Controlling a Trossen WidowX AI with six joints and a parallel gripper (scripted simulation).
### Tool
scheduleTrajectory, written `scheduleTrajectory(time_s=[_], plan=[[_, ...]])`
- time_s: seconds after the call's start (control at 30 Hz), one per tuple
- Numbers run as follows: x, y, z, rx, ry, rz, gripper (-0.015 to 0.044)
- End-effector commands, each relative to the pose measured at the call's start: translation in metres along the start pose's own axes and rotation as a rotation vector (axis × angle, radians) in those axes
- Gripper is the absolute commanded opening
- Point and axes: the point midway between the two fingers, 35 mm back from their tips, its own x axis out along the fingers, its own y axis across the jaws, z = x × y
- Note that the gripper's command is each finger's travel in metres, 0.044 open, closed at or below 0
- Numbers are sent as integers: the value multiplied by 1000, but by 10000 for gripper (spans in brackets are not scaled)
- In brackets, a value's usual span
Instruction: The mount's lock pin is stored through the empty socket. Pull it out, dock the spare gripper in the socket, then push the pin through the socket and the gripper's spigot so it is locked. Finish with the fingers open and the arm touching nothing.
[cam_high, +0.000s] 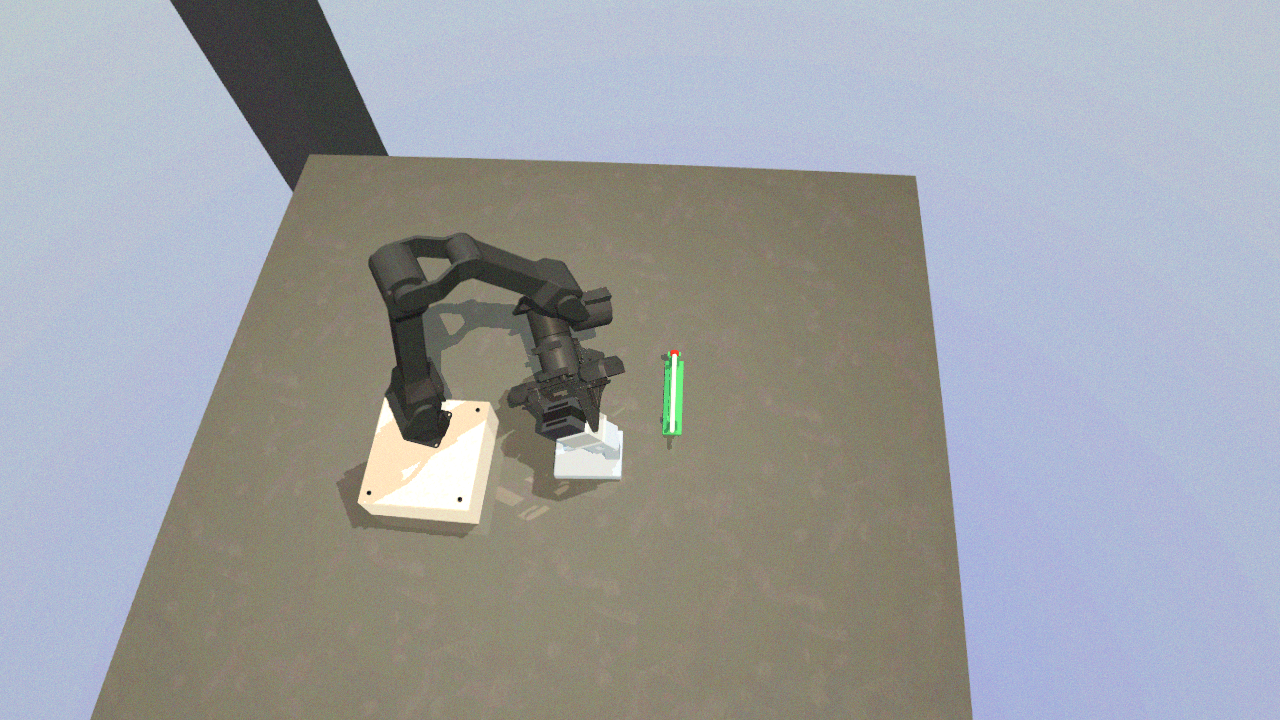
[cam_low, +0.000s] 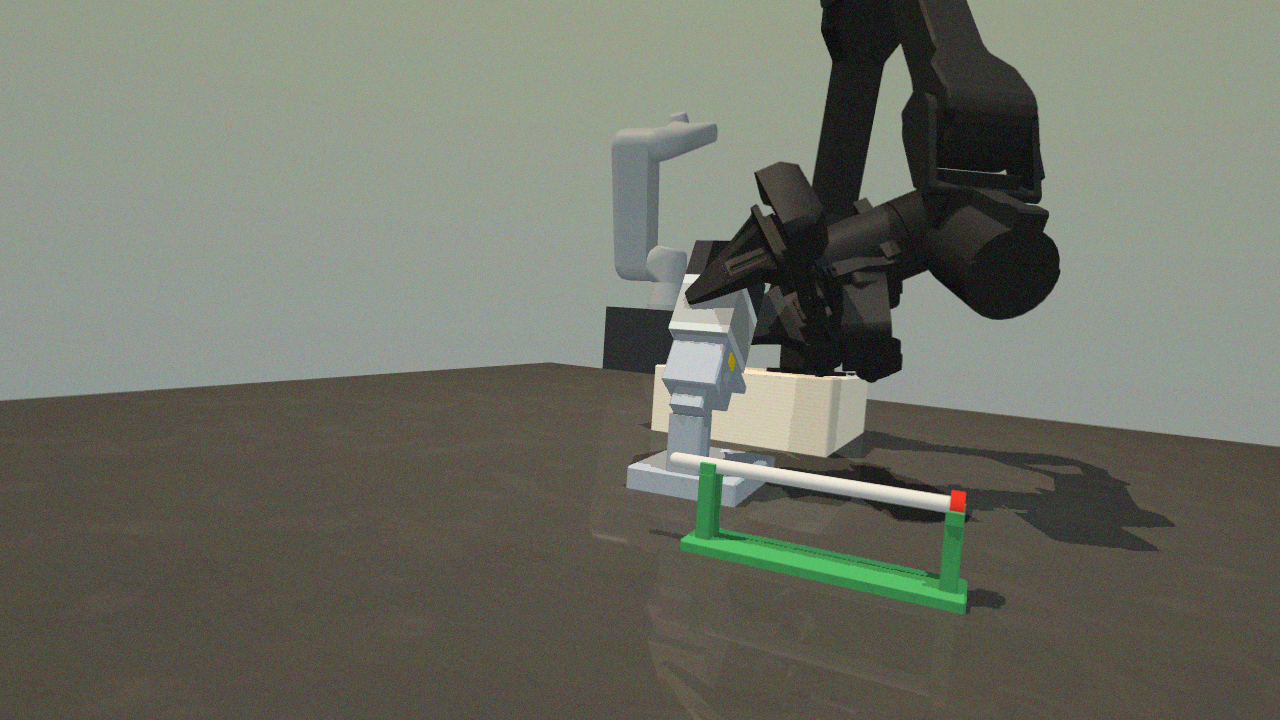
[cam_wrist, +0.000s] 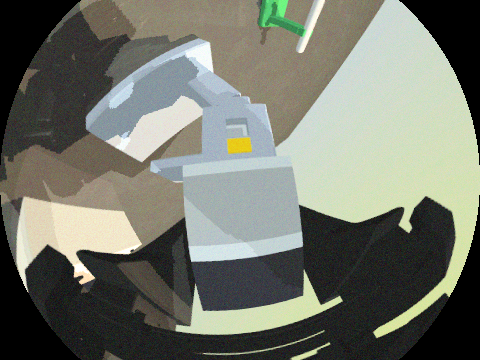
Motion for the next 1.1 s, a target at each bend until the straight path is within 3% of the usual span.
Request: scheduleTrajectory(time_s=[0.0,0.13,0.7,1.07], plan=[[0,0,0,2,-1,0,0],[0,0,0,2,-1,0,0],[0,0,0,2,-1,0,440],[-10,0,-16,-5,4,-2,440]])
